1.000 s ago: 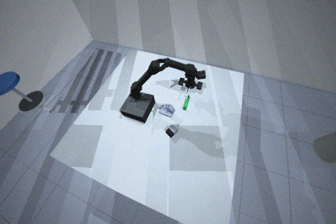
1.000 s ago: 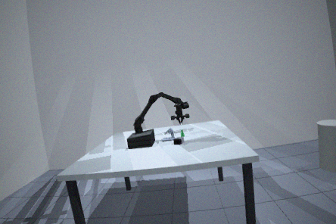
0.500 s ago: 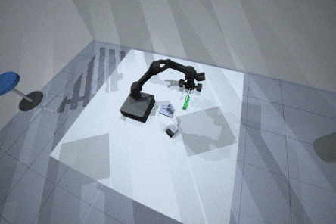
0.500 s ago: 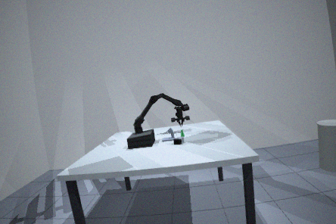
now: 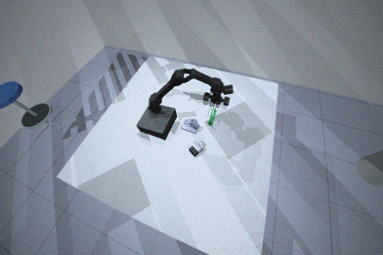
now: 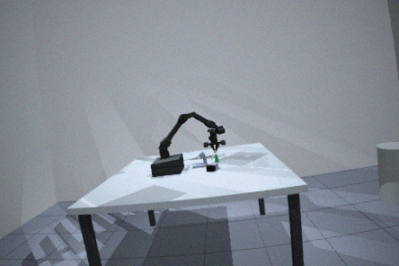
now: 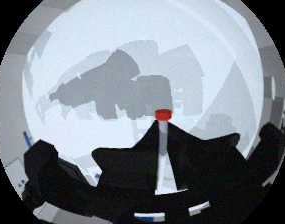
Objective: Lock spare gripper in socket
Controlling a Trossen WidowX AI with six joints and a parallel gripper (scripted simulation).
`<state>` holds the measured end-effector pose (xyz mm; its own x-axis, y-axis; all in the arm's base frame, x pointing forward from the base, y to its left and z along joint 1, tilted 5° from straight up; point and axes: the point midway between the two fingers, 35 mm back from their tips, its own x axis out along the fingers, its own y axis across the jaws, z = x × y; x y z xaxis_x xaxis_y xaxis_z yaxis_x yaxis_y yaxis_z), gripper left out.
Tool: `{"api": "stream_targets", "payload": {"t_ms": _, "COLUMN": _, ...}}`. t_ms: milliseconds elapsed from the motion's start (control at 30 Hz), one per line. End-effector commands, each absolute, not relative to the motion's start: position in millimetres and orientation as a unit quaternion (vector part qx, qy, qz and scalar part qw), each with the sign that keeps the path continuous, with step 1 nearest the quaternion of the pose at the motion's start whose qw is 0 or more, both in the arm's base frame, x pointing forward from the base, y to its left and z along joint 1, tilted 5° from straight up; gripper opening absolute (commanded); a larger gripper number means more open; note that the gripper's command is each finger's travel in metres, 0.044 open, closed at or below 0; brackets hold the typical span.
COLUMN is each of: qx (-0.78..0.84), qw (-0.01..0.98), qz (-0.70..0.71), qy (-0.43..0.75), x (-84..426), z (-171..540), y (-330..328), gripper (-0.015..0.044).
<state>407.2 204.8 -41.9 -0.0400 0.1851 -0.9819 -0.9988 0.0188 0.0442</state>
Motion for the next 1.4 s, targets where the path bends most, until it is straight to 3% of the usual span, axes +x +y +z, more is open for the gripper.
{"api": "stream_targets", "payload": {"t_ms": 0, "qx": -0.435, "qw": 0.539, "qz": 0.549, "qy": 0.468, "x": 406.3, "z": -49.2, "y": 204.7, "gripper": 0.0}}
{"api": "stream_targets", "payload": {"t_ms": 633, "qx": -0.435, "qw": 0.539, "qz": 0.549, "qy": 0.467, "x": 405.6, "z": -61.1, "y": 204.8, "gripper": 0.0}}
{"api": "stream_targets", "payload": {"t_ms": 900, "qx": -0.435, "qw": 0.539, "qz": 0.549, "qy": 0.467, "x": 405.5, "z": -60.5, "y": 204.7, "gripper": 0.02}}
{"api": "stream_targets", "payload": {"t_ms": 1367, "qx": -0.434, "qw": 0.537, "qz": 0.55, "qy": 0.469, "x": 405.4, "z": -35.4, "y": 203.9, "gripper": 0.02}}
